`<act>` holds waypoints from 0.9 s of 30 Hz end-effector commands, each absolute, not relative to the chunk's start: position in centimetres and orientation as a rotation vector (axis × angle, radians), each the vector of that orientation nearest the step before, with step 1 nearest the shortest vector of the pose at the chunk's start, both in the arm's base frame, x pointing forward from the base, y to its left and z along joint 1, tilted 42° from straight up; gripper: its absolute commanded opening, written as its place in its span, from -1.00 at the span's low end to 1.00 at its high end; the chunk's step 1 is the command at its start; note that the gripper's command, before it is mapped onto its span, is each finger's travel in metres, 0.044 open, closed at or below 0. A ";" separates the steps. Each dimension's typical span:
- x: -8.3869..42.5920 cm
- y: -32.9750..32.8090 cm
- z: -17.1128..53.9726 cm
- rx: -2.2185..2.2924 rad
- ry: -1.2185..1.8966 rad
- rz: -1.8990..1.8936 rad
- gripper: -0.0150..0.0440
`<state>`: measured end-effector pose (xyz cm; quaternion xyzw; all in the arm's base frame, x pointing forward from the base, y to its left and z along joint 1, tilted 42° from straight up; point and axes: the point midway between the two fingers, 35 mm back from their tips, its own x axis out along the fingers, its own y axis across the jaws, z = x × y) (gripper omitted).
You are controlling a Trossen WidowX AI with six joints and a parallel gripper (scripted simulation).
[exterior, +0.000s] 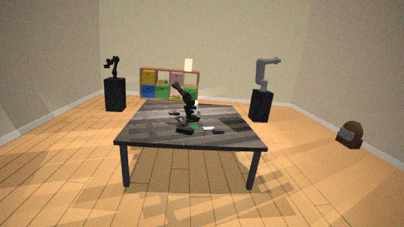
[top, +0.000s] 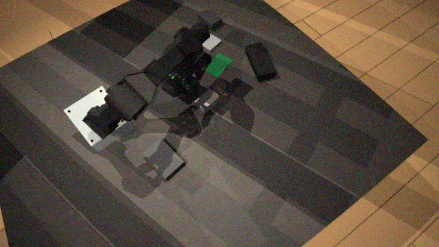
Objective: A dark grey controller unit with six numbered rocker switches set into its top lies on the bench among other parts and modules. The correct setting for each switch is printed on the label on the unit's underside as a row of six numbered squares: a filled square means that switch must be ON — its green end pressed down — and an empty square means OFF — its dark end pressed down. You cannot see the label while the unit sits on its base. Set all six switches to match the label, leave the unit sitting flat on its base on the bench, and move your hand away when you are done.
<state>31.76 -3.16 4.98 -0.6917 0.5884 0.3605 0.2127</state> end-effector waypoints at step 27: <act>32.0 -5.0 3.8 -1.928 1.631 1.010 0.65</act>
